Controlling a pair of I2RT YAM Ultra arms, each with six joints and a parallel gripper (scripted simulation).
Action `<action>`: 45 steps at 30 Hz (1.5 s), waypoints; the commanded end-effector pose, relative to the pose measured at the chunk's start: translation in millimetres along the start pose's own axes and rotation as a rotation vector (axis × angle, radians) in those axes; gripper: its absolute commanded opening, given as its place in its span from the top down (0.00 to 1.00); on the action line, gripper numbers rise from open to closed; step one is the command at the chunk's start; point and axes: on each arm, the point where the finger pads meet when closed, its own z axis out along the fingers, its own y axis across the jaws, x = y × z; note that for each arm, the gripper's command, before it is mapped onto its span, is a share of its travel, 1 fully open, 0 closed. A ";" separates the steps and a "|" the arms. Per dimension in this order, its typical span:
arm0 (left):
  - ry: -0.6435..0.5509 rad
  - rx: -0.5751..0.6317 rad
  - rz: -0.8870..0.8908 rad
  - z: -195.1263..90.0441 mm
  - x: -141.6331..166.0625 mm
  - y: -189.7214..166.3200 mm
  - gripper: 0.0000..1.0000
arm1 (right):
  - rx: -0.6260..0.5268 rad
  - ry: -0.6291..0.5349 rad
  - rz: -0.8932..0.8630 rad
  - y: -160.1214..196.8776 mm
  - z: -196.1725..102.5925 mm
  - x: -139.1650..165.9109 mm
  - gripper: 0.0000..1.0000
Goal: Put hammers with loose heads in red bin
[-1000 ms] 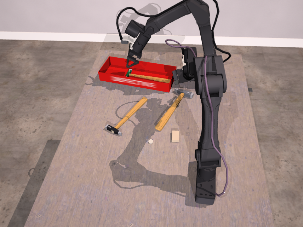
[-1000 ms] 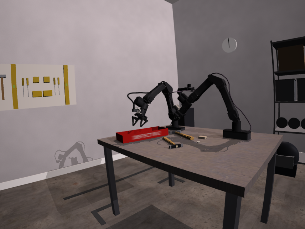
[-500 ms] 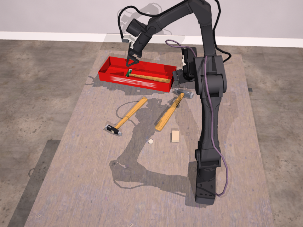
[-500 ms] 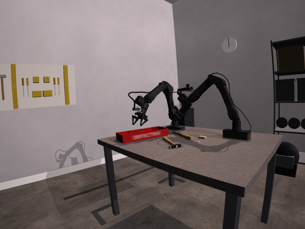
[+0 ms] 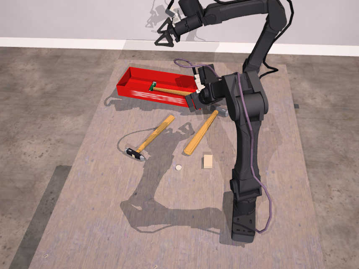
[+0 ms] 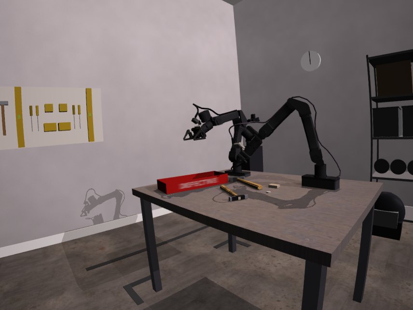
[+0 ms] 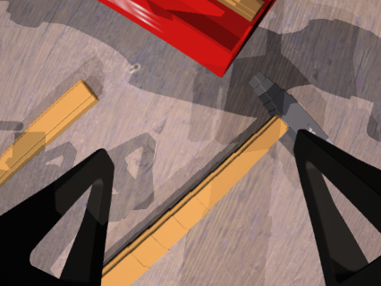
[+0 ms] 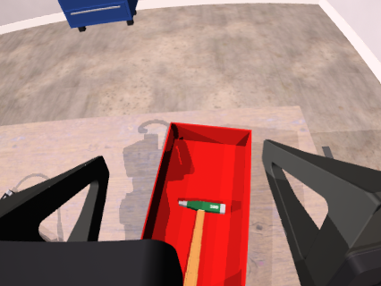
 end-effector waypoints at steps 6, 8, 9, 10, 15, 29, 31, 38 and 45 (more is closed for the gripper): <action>-0.052 -0.182 -0.182 -39.6 2.6 127.6 0.00 | 0.014 -0.313 0.025 5.7 -58.2 -75.0 0.00; -0.047 -0.234 -0.236 -48.0 8.9 161.7 0.00 | 0.016 -0.383 0.027 6.6 -74.9 -94.3 0.00; -0.050 -0.258 -0.261 -50.3 8.7 178.1 0.00 | 0.016 -0.406 0.027 7.0 -80.7 -100.0 0.00; -0.053 -0.280 -0.285 -54.0 10.2 192.9 0.00 | 0.016 -0.425 0.028 7.5 -85.6 -104.7 0.00; -0.070 -0.385 -0.394 -70.3 15.1 262.5 0.00 | 0.011 -0.468 0.028 9.7 -100.5 -117.7 0.00; -0.090 -0.466 -0.474 -84.4 18.3 311.8 0.00 | 0.002 -0.468 0.025 11.5 -101.2 -118.0 0.00; -0.091 -0.466 -0.473 -84.6 18.1 311.8 0.00 | 0.002 -0.468 0.025 11.5 -101.2 -118.0 0.00; -0.092 -0.466 -0.473 -84.6 17.8 311.9 0.00 | 0.009 -0.448 0.020 9.3 -94.2 -111.3 0.00; -0.093 -0.466 -0.473 -84.6 17.7 311.9 0.00 | 0.009 -0.448 0.020 9.3 -94.2 -111.3 0.00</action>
